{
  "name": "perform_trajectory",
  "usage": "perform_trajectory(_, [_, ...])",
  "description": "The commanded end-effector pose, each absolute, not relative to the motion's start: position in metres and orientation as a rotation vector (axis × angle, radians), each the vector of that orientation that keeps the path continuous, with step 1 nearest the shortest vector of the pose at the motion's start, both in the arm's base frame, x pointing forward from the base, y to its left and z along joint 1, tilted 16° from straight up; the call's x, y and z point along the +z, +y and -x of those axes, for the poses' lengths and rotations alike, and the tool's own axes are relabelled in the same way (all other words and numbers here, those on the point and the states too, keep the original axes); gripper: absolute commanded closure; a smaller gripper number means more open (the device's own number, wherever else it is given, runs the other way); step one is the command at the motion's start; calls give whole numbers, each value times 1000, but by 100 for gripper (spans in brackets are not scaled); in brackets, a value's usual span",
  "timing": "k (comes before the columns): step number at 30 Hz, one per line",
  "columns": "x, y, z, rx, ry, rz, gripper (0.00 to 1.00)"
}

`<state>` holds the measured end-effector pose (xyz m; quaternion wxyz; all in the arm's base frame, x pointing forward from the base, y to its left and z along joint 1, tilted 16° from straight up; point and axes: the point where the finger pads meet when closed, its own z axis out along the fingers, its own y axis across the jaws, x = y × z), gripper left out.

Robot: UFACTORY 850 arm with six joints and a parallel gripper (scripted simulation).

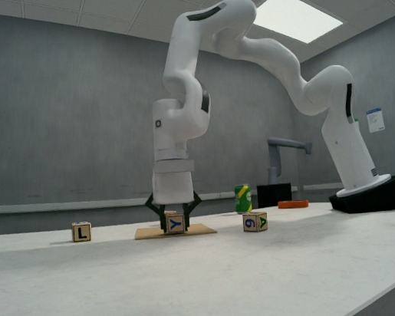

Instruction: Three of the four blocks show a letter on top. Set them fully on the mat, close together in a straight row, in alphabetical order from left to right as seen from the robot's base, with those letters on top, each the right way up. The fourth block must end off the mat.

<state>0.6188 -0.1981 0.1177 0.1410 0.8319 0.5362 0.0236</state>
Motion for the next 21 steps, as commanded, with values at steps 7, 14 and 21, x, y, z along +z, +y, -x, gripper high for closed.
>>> perform_trajectory(7, [119, -198, -620, 70, 1547, -2401, 56])
perform_trajectory(14, [118, -198, -620, 70, 1547, -2401, 56])
perform_trajectory(21, [117, -199, -620, 70, 1547, -2401, 56])
